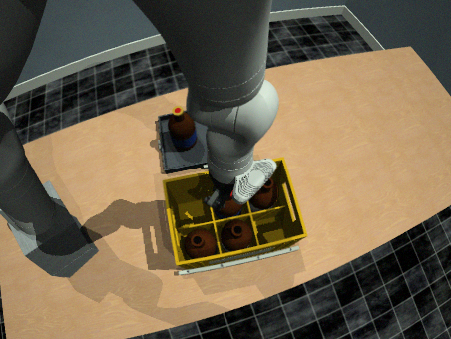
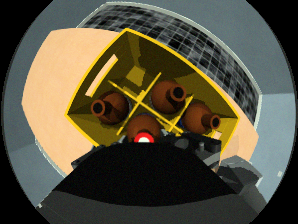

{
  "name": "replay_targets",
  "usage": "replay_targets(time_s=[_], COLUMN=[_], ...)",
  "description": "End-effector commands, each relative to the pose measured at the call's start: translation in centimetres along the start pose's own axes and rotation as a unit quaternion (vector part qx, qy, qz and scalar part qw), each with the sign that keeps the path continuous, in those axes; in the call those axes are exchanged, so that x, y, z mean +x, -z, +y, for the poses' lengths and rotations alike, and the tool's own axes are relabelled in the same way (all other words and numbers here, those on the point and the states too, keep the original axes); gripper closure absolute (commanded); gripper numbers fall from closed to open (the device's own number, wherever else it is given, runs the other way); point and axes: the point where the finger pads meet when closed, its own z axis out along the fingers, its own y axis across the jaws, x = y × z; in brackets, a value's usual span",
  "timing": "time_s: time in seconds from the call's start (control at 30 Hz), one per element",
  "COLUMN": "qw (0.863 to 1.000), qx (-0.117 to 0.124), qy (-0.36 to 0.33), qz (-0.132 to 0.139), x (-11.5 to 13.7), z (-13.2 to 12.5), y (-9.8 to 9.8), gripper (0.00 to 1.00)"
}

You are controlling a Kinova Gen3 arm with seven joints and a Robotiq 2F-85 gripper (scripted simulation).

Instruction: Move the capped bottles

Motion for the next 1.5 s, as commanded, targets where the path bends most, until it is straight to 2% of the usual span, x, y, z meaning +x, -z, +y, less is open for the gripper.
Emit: replay_targets(time_s=[0.0, 0.03, 1.47], qw=[1.0, 1.0, 1.0], qx=[0.0, 0.0, 0.0], qy=[0.0, 0.0, 0.0], qz=[0.001, 0.001, 0.001], x=[0.04, 0.04, 0.04], z=[-0.02, -0.02, -0.06], y=[0.04, 0.04, 0.08], gripper=[0.4, 1.0, 1.0])
